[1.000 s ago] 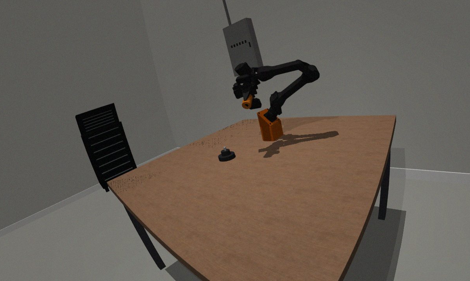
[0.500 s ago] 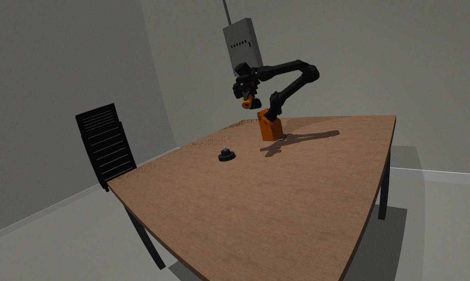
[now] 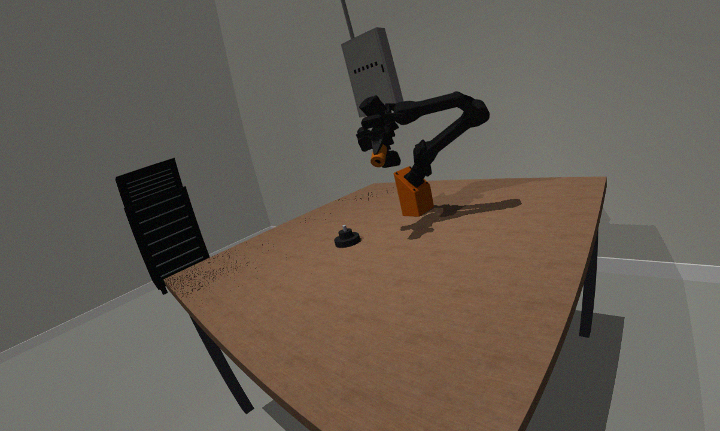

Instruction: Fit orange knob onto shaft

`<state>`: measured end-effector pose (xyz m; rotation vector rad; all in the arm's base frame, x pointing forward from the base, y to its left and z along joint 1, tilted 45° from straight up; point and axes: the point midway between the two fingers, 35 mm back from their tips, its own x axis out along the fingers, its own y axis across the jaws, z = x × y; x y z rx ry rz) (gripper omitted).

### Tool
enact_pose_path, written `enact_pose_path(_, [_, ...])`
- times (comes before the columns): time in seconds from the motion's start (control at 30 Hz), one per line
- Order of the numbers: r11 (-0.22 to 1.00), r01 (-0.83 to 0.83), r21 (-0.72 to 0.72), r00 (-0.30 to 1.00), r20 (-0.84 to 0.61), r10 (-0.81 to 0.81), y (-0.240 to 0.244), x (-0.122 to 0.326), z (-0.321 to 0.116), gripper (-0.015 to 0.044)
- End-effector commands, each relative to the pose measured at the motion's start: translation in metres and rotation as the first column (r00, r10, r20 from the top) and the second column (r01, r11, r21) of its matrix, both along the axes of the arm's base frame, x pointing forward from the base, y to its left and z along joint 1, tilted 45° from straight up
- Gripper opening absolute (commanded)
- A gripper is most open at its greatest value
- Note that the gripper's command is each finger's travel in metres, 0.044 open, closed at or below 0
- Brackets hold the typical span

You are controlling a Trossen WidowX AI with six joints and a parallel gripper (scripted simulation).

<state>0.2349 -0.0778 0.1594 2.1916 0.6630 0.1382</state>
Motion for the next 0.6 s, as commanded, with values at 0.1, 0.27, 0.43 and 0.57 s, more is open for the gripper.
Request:
enact_pose_path(0.1, [1.000,-0.012,-0.010,1.000,-0.008,0.012,0.006,0.003,-0.002,0.0000])
enact_pose_path(0.27, [0.999,-0.032,-0.019,0.999,-0.030,0.031,0.009,0.006,-0.005,0.0000])
enact_pose_path(0.43, [0.996,-0.077,-0.041,0.994,-0.086,0.073,0.015,0.010,-0.009,0.0000])
enact_pose_path(0.57, [0.990,-0.128,-0.061,0.982,-0.145,0.118,0.020,0.015,-0.013,0.0000])
